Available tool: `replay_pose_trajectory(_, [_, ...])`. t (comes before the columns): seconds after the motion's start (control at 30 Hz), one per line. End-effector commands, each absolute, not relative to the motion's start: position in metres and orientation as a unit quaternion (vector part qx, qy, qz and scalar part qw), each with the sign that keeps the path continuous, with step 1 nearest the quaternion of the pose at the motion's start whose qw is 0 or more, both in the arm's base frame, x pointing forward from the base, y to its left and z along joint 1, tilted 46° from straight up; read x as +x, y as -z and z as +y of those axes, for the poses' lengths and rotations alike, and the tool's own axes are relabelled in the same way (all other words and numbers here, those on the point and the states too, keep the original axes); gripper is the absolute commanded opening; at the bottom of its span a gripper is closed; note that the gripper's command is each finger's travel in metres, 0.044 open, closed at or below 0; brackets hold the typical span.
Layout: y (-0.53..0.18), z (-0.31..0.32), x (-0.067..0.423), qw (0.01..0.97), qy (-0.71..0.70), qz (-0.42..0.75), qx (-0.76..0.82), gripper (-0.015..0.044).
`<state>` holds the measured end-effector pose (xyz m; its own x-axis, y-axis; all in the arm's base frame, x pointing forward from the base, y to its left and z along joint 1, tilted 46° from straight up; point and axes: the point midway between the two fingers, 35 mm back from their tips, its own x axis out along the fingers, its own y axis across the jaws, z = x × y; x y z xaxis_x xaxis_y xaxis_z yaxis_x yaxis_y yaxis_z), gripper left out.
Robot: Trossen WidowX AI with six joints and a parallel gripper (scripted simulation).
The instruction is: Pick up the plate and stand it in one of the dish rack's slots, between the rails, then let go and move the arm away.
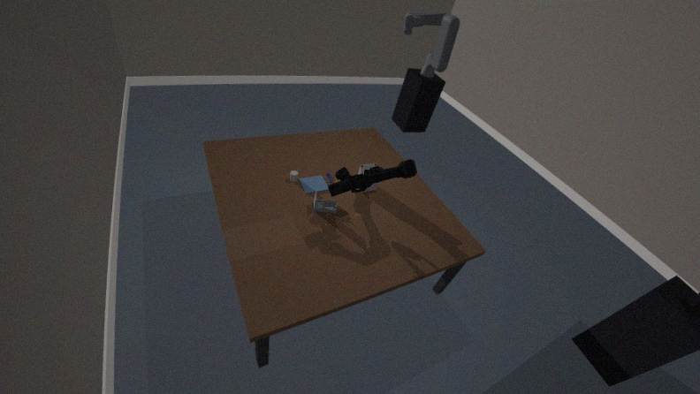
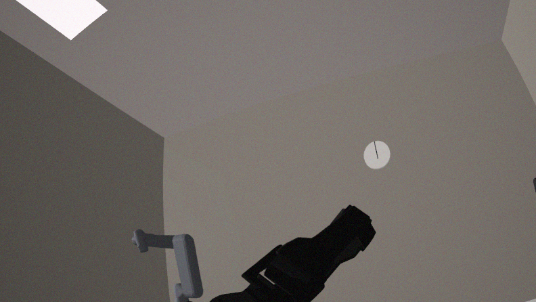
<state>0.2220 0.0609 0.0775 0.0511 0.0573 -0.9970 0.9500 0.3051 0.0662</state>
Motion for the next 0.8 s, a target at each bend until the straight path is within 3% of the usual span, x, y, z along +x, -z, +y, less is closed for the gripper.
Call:
replay_pose_trajectory(0.0, [-0.072,0.063,0.225,0.617,0.38,0.544,0.422,0.0])
replay_pose_trajectory(0.77, [-0.062,0.087,0.236,0.805,0.291,0.384,0.347,0.0])
